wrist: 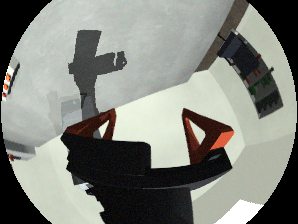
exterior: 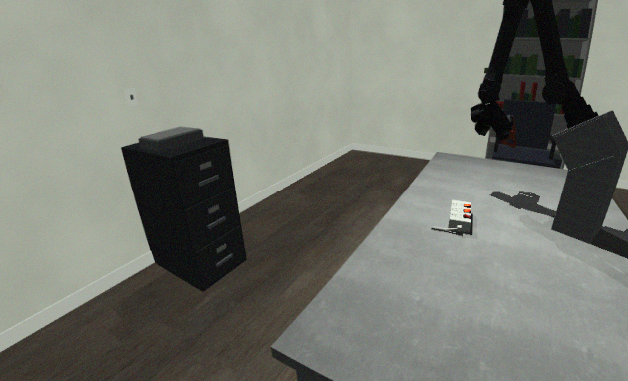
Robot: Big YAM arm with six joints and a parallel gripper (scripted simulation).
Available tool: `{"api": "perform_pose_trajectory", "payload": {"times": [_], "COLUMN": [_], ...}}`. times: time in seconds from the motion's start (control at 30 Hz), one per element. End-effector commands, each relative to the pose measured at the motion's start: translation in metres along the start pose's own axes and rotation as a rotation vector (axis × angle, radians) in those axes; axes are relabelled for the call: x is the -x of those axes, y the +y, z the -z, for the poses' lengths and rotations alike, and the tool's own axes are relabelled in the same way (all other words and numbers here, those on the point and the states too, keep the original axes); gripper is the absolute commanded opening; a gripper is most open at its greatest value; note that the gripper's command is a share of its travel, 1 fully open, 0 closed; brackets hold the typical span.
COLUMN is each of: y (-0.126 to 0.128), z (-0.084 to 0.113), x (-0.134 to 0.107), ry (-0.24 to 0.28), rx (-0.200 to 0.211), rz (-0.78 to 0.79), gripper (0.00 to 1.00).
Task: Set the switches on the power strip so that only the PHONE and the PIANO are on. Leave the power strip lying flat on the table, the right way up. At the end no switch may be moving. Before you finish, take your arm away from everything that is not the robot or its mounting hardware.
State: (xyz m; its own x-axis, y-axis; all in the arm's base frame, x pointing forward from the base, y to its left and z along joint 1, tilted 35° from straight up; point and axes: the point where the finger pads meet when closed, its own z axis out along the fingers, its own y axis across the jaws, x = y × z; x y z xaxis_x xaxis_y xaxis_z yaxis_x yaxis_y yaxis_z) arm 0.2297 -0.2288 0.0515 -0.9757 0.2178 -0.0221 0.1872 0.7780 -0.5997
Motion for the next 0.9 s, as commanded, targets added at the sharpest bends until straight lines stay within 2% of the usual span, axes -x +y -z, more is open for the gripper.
{"api": "perform_pose_trajectory", "payload": {"times": [0.0, 0.03, 0.1, 0.13, 0.27, 0.3, 0.37, 0.4, 0.43, 0.47, 0.5, 0.53, 0.57, 0.67, 0.73, 0.77, 0.83, 0.87], "y": [0.037, 0.058, 0.058, 0.077, 0.156, 0.156, 0.198, 0.198, 0.218, 0.218, 0.237, 0.237, 0.255, 0.255, 0.289, 0.289, 0.319, 0.319], "z": [0.019, 0.019, 0.019, 0.022, 0.043, 0.043, 0.054, 0.054, 0.059, 0.059, 0.066, 0.068, 0.072, 0.072, 0.083, 0.083, 0.092, 0.092], "x": [0.017, 0.019, 0.019, 0.022, 0.043, 0.043, 0.053, 0.053, 0.056, 0.056, 0.065, 0.068, 0.072, 0.071, 0.082, 0.082, 0.089, 0.089], "ry": [-0.132, -0.157, -0.157, -0.194, -0.399, -0.399, -0.506, -0.506, -0.558, -0.558, -0.612, -0.616, -0.661, -0.66, -0.751, -0.751, -0.827, -0.827], "rx": [0.02, 0.044, 0.044, 0.062, 0.16, 0.16, 0.212, 0.212, 0.239, 0.239, 0.262, 0.264, 0.287, 0.286, 0.331, 0.331, 0.37, 0.37], "rz": [-0.052, -0.039, -0.039, -0.034, -0.035, -0.035, -0.035, -0.035, -0.034, -0.034, -0.038, -0.041, -0.041, -0.04, -0.043, -0.043, -0.044, -0.044], "gripper": [1.0, 1.0, 1.0, 1.0, 1.0, 1.0, 1.0, 1.0, 1.0, 1.0, 1.0, 1.0, 1.0, 1.0, 1.0, 1.0, 1.0, 1.0]}}
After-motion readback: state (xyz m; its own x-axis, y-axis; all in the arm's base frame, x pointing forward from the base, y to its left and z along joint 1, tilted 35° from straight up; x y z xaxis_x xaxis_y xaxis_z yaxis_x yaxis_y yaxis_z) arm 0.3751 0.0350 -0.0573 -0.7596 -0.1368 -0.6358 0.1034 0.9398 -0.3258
